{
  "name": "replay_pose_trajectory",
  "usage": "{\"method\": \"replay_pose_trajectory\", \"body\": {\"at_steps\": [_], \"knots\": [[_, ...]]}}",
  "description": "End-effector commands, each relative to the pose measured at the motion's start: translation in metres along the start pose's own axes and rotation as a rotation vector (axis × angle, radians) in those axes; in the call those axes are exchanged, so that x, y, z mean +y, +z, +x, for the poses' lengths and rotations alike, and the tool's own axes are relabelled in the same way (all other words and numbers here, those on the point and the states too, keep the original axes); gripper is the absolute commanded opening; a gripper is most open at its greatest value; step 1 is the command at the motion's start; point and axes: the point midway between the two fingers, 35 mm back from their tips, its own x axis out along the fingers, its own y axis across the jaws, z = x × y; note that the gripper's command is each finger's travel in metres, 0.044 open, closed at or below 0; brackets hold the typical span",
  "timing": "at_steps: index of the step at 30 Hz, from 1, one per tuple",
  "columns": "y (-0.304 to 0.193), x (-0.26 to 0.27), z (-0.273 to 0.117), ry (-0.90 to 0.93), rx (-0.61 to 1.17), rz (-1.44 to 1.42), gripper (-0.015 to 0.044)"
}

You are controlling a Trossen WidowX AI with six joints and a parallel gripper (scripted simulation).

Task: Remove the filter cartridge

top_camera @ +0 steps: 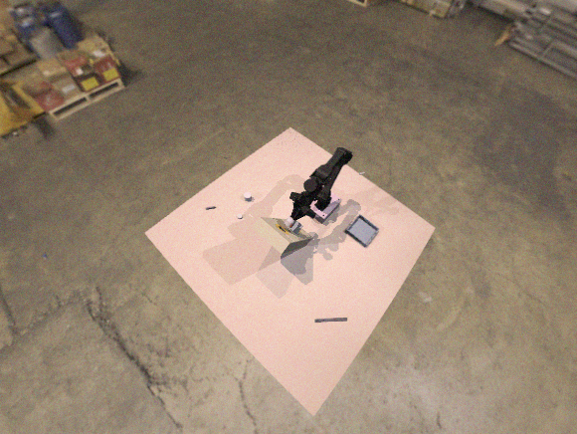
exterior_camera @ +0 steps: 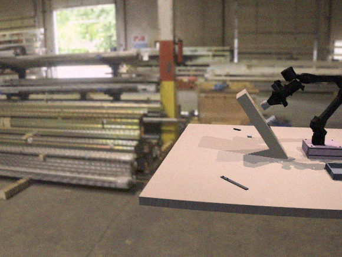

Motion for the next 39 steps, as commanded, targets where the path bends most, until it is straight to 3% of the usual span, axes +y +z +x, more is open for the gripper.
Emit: {"method": "replay_pose_trajectory", "body": {"at_steps": [1, 14, 19, 31, 39], "knots": [[-0.007, -0.007, -0.001, 0.004, -0.011, 0.005, 0.0], [-0.037, -0.034, 0.006, 0.003, -0.011, 0.004, 0.0], [-0.034, -0.03, 0.007, -0.002, 0.002, 0.0, 0.0117], [-0.036, -0.033, 0.006, 0.003, -0.011, 0.004, 0.0117], [0.019, 0.016, -0.004, 0.004, -0.012, 0.005, 0.0117]]}}
